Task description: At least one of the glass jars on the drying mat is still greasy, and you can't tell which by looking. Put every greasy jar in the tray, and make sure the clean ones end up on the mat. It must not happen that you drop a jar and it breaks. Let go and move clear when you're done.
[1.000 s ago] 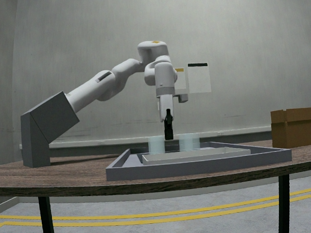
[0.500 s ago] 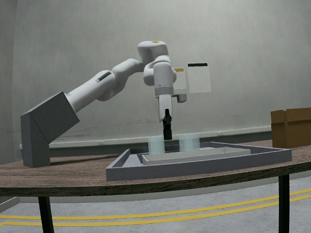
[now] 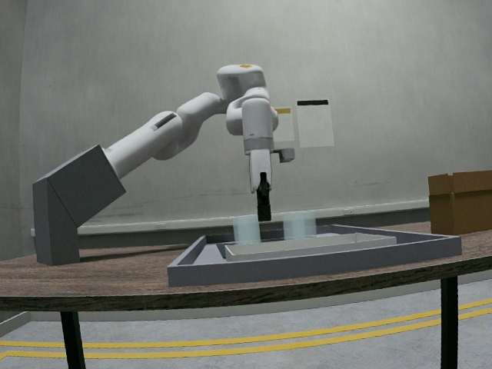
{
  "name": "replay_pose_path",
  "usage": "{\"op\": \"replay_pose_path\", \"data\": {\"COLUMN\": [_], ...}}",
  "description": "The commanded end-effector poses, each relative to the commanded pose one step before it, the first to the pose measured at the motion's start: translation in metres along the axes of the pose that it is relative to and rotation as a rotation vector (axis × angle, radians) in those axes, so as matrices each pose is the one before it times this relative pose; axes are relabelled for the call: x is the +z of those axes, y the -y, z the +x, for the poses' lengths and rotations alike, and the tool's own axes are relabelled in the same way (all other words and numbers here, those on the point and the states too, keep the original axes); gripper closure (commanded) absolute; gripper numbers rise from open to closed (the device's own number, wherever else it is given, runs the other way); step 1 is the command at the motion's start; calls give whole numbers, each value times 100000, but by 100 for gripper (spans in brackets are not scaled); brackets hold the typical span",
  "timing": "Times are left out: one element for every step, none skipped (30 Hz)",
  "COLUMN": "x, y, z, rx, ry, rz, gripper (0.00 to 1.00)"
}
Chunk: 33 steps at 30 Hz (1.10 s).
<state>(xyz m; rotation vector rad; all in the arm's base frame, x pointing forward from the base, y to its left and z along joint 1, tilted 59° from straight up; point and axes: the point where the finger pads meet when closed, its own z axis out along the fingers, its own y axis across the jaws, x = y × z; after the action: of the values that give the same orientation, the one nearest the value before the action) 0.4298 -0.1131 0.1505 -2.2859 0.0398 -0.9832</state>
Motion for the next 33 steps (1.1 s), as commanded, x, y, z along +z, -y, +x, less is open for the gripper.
{"op": "replay_pose_path", "data": {"x": [-185,-11,-11,0,0,-11,-11,-11,-11,-11,-11,-11,-11,-11,-11,-11,-11,-11,-11,-11,0,0,-11,-11,-11,-11,-11,-11,-11,-11,-11,-11,-11], "y": [-101,0,0,0,0,0,0,0,0,0,0,0,0,0,0,0,0,0,0,0,0,0,0,0,0,0,0,0,0,0,0,0,0], "z": [11,-13,-13,0,0,-13,-13,-13,-13,-13,-13,-13,-13,-13,-13,-13,-13,-13,-13,-13,0,0,-13,-13,-13,-13,-13,-13,-13,-13,-13,-13,-13], "rx": [53,0,0,0,0,0,0,0,0,0,0,0,0,0,0,0,0,0,0,0,0,0,0,0,0,0,0,0,0,0,0,0,0], "ry": [-284,0,0,0,0,0,0,0,0,0,0,0,0,0,0,0,0,0,0,0,0,0,0,0,0,0,0,0,0,0,0,0,0], "rz": [-255,0,0,0,0,0,0,0,0,0,0,0,0,0,0,0,0,0,0,0,0,0,0,0,0,0,0,0,0,0,0,0,0], "gripper": [100,100,100,100,100,100,100,100,100,100,100,100,100,100,100,100,100,100,100,100,100,100,100,100,100,100,100,100,100,100,100,100,100]}}
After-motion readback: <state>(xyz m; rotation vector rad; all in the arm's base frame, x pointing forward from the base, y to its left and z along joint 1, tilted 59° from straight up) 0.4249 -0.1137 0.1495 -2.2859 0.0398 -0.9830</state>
